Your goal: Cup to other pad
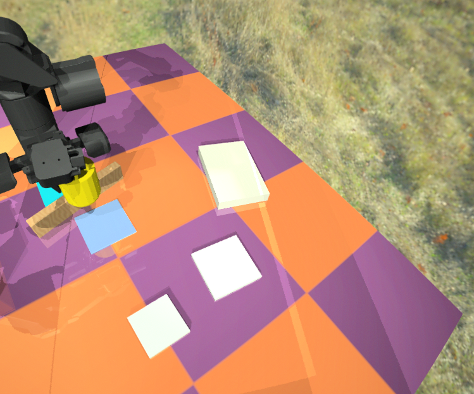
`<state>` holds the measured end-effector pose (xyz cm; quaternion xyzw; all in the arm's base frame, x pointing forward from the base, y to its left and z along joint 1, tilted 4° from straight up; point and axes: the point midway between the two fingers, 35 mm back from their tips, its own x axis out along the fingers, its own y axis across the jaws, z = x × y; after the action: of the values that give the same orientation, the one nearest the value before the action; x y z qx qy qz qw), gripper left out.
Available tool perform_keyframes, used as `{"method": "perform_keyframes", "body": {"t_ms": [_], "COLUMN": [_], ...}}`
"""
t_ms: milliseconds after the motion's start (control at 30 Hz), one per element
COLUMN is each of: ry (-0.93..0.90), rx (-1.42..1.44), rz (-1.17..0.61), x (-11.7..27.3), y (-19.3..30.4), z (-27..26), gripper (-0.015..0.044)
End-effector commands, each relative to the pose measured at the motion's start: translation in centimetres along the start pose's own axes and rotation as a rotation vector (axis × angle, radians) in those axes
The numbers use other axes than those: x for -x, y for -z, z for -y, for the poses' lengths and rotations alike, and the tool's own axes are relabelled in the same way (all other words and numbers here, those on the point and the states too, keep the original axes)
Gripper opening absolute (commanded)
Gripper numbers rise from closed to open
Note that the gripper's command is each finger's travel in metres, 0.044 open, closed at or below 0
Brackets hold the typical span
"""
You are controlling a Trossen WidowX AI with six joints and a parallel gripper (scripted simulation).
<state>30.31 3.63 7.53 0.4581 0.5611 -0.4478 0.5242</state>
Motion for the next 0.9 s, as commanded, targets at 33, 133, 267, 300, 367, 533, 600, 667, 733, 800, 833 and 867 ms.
{"method": "perform_keyframes", "body": {"t_ms": [33, 133, 267, 300, 367, 533, 600, 667, 733, 800, 833, 867], "ry": [-0.010, -0.010, -0.010, -0.010, -0.010, -0.010, -0.010, -0.010, -0.010, -0.010, -0.010, -0.010], "rx": [-0.005, -0.005, -0.005, -0.005, -0.005, -0.005, -0.005, -0.005, -0.005, -0.005, -0.005, -0.005], "rz": [-0.005, -0.006, -0.007, -0.007, -0.007, -0.008, -0.009, -0.009, -0.009, -0.010, -0.010, -0.010], "x": [0.2, 0.2, 0.2, 0.2, 0.2, 0.3, 0.3, 0.3, 0.3, 0.3, 0.3, 0.4], "y": [1.2, 1.9, 2.7, 3.0, 3.4, 4.5, 4.9, 5.3, 5.7, 6.2, 6.4, 6.6], "z": [0.3, 0.5, 0.7, 0.8, 0.9, 1.2, 1.3, 1.4, 1.5, 1.6, 1.7, 1.7], "gripper": [0.0000, 0.0000, 0.0000, 0.0000, 0.0000, 0.0000, 0.0000, 0.0000, 0.0000, 0.0000, 0.0000, 0.0000]}}
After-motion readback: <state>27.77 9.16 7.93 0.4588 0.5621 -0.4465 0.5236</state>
